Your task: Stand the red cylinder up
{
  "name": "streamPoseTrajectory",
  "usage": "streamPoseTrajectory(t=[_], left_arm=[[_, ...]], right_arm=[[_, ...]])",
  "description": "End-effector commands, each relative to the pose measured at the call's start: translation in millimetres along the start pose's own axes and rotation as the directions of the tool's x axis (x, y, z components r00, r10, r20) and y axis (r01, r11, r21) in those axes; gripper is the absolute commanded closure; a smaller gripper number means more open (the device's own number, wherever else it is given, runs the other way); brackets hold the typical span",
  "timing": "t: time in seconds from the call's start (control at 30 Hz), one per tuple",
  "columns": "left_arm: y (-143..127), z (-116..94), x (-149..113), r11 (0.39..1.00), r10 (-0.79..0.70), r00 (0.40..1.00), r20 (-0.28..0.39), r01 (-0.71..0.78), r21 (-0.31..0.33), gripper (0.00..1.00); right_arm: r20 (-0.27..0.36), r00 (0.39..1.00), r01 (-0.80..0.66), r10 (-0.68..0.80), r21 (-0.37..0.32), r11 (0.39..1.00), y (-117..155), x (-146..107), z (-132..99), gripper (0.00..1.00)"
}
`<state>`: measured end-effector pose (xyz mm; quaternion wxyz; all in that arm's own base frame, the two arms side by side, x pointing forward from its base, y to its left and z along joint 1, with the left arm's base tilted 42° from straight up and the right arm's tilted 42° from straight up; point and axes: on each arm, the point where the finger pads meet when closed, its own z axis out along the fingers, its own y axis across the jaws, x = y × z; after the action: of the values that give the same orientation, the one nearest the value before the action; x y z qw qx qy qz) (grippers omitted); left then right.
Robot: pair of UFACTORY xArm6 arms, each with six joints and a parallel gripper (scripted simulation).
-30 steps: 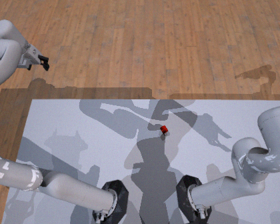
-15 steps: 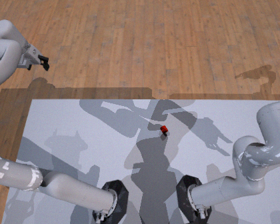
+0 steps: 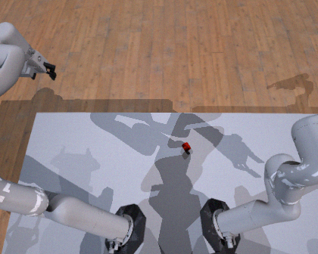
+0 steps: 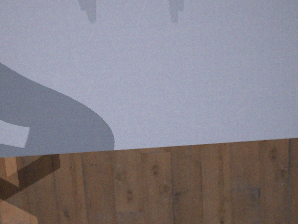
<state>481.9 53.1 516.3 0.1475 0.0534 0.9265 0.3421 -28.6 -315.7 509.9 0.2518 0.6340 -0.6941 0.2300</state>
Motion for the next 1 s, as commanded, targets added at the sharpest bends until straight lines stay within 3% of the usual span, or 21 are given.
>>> streamPoseTrajectory(t=[0.0, 0.07, 0.13, 0.43, 0.5, 0.57, 0.6, 0.8, 0.97], left_arm=[[-5, 1, -3, 1.000, 0.000, 1.000, 0.002, 0.000, 0.002, 0.00], [-26, 8, -12, 1.000, -0.001, 1.000, -0.001, 0.001, 0.007, 0.00], [-65, 21, -26, 1.000, -0.003, 1.000, -0.006, 0.003, 0.017, 0.00], [-181, 55, -43, 0.999, -0.010, 1.000, -0.028, 0.011, 0.042, 0.00], [-209, 62, -42, 0.999, -0.013, 0.999, -0.037, 0.014, 0.046, 0.00], [-209, 62, -42, 0.999, -0.013, 0.999, -0.037, 0.014, 0.046, 0.00], [-248, 74, -39, 0.999, -0.015, 0.999, -0.046, 0.018, 0.050, 0.00], [-318, 93, -33, 0.998, -0.019, 0.998, -0.057, 0.022, 0.051, 0.00], [-382, 112, -11, 0.998, -0.027, 0.997, -0.078, 0.031, 0.046, 0.00]], right_arm=[[-0.005, 1.000, 0.000, 0.000, 0.000, 1.000, 0, 1, -2, 0.00], [-0.005, 1.000, 0.000, 0.000, 0.000, 1.000, 0, 1, -2, 0.00], [-0.005, 1.000, 0.000, 0.000, 0.000, 1.000, 0, 1, -2, 0.00], [-0.005, 1.000, 0.000, 0.000, 0.000, 1.000, 0, 1, -2, 0.00], [-0.005, 1.000, 0.000, 0.000, 0.000, 1.000, 0, 1, -2, 0.00], [-0.005, 1.000, 0.000, 0.000, 0.000, 1.000, 0, 1, -2, 0.00], [-0.005, 1.000, 0.000, 0.000, 0.000, 1.000, 0, 1, -2, 0.00], [-0.005, 1.000, 0.000, 0.000, 0.000, 1.000, 0, 1, -2, 0.00], [-0.005, 1.000, 0.000, 0.000, 0.000, 1.000, 0, 1, -2, 0.00]])
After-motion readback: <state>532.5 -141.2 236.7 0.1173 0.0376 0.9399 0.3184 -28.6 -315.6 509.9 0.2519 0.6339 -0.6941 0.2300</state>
